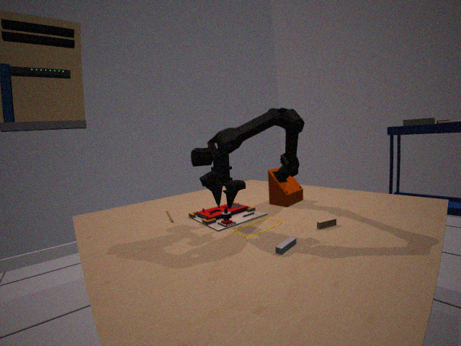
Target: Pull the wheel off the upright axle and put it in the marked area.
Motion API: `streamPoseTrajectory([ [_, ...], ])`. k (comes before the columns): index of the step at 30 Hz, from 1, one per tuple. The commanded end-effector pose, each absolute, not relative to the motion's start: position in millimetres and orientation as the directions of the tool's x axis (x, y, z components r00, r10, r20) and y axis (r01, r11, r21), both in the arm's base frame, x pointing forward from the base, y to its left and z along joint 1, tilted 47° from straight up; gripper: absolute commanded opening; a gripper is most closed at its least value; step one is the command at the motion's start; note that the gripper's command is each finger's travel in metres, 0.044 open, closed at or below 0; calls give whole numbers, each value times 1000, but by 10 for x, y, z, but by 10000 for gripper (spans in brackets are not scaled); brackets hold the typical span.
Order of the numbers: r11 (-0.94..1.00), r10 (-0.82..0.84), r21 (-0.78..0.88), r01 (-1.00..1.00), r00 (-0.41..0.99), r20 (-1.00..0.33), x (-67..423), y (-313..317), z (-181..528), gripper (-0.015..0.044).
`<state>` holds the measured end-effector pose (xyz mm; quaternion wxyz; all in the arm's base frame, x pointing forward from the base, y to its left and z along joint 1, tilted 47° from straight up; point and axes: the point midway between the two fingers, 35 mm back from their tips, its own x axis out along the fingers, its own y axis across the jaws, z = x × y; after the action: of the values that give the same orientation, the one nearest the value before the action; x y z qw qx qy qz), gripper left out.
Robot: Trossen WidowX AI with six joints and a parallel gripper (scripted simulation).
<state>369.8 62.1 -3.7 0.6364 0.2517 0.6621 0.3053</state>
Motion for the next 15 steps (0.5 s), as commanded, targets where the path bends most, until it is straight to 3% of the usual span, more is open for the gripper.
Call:
streamPoseTrajectory([
  [1,681,728,731,-43,-71,-682,3636,806,-219,300],
  [9,680,729,732,-43,-71,-681,3600,902,-296,300],
  [13,683,725,728,-52,-76,-685,3614,886,-266,195],
  [15,683,725,728,-52,-76,-685,3614,886,-266,182],
])
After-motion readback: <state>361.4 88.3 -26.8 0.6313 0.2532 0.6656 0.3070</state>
